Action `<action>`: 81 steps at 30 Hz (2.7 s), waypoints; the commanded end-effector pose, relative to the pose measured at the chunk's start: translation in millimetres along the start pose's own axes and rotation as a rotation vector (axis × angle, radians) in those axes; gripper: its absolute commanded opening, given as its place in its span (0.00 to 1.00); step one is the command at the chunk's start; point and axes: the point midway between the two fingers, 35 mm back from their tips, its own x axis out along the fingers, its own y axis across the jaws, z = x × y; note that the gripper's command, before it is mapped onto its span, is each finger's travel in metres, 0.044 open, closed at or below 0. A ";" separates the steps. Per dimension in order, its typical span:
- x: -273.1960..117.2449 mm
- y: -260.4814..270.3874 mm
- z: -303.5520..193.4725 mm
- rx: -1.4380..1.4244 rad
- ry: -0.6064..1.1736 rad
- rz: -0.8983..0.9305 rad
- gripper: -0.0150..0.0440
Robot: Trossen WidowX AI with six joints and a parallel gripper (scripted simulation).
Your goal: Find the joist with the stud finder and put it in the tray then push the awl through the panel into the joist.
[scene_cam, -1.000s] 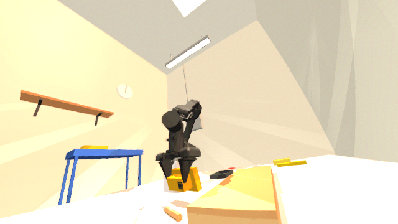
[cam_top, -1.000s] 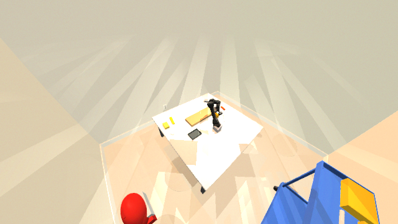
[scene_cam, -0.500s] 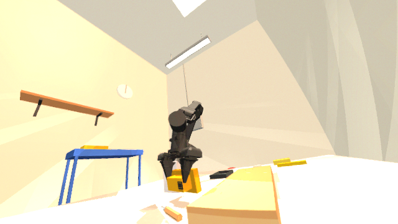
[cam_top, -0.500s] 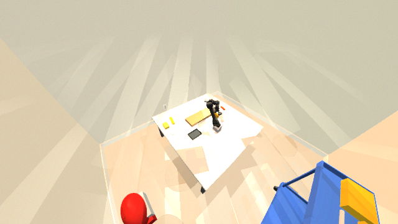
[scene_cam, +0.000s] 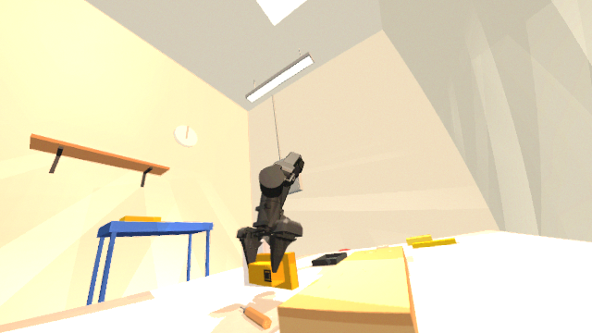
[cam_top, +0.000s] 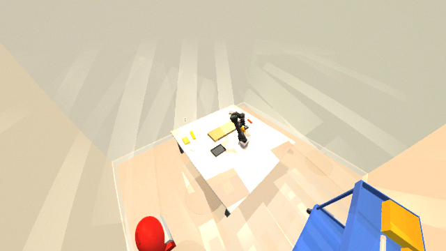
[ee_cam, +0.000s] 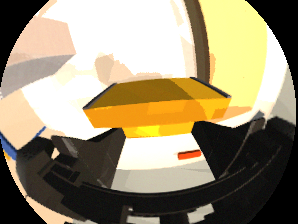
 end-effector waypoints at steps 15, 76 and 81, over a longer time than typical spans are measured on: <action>-2.6 -1.1 2.5 0.005 0.123 -0.009 0.25; 3.2 -1.0 14.7 0.011 0.548 0.000 0.25; 3.9 -0.9 15.6 0.012 0.584 0.000 0.25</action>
